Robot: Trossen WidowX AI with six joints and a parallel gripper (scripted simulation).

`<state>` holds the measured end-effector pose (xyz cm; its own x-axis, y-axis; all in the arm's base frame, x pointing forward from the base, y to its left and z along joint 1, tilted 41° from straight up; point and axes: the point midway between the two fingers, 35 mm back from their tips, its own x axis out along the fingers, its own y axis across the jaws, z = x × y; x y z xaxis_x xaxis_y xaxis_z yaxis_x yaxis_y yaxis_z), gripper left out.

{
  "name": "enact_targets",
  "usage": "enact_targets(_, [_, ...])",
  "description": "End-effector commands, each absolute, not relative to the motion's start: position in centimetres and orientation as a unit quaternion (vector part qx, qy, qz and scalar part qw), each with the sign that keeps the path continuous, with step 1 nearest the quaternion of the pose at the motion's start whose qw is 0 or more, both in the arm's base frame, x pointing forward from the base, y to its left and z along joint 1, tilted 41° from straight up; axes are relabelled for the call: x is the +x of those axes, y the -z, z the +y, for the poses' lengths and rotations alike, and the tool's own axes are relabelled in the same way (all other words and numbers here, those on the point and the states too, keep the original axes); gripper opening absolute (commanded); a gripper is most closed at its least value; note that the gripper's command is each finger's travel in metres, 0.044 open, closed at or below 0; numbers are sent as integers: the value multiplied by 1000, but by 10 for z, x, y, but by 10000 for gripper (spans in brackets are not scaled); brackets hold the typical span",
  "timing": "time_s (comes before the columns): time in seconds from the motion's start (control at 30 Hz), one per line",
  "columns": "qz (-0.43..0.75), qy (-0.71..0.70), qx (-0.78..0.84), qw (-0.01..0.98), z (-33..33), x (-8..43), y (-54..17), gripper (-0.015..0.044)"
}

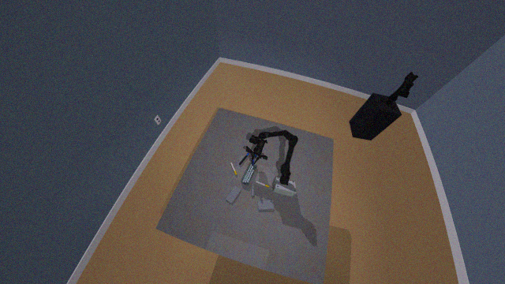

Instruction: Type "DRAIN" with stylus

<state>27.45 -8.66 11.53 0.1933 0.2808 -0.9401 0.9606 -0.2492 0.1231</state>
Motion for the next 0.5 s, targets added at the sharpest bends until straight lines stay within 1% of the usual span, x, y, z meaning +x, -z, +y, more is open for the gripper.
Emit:
enact_targets(0.0, [468,430,663,396,-86,275,-115,38])
enact_targets(0.03, [468,430,663,396,-85,276,-114,12])
enact_targets(0.07, [468,430,664,396,-84,278,-113,0])
enact_targets(0.3, [467,428,666,394,-62,301,-96,0])
enact_targets(0.47, [467,428,666,394,-60,303,-94,0])
